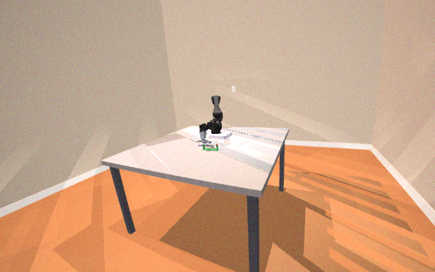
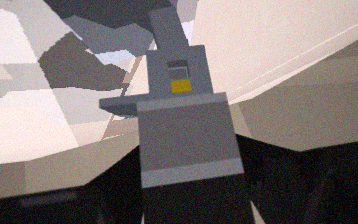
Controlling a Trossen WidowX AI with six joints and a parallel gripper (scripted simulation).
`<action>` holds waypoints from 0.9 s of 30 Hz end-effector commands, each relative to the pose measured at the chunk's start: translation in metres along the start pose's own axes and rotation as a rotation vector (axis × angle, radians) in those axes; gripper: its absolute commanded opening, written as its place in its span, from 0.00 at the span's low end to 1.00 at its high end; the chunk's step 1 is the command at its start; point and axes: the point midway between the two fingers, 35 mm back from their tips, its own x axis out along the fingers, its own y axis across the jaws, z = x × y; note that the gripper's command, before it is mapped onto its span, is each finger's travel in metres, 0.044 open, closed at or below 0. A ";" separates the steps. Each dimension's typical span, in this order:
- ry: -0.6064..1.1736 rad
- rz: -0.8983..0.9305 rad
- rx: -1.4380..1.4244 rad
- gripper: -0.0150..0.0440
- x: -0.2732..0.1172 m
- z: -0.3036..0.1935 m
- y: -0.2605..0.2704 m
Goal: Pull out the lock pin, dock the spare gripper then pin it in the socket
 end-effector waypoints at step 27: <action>0.000 0.000 0.000 1.00 0.000 0.000 0.000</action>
